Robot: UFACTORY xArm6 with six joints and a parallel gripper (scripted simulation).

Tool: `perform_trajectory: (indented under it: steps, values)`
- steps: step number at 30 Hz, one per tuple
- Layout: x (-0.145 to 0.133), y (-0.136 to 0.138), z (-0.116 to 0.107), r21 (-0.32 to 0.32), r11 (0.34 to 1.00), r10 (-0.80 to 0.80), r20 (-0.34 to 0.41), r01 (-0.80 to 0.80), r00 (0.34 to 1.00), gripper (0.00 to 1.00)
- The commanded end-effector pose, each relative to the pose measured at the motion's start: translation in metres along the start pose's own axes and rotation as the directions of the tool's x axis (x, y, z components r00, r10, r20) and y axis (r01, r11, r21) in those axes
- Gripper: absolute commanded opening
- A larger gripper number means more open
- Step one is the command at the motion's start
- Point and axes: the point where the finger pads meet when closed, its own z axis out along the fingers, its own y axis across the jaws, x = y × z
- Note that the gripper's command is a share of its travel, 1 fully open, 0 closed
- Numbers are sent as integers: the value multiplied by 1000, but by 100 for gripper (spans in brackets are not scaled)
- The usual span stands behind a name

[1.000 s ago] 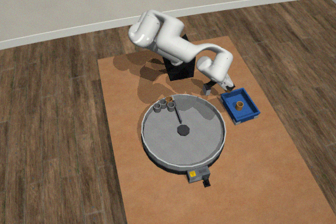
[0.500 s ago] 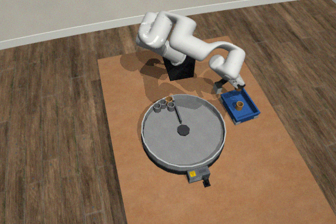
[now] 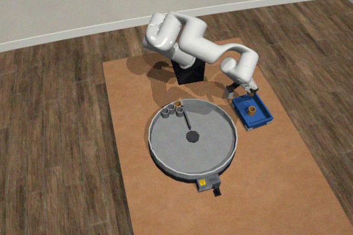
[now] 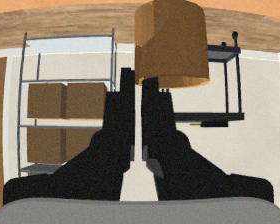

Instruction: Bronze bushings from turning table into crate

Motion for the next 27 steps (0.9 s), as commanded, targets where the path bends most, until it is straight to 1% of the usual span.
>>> perform_trajectory:
  steps: [1,5,12,15,27]
  values:
    - [0,-1,0,3,1000,-1,2,1,1000,0]
    - [5,-1,7,3,1000,-1,2,1,1000,0]
    - [30,-1,37,3,1000,-1,2,1,1000,0]
    - [38,-1,46,3,1000,-1,2,1,1000,0]
    - [40,-1,50,3,1000,-1,2,1,1000,0]
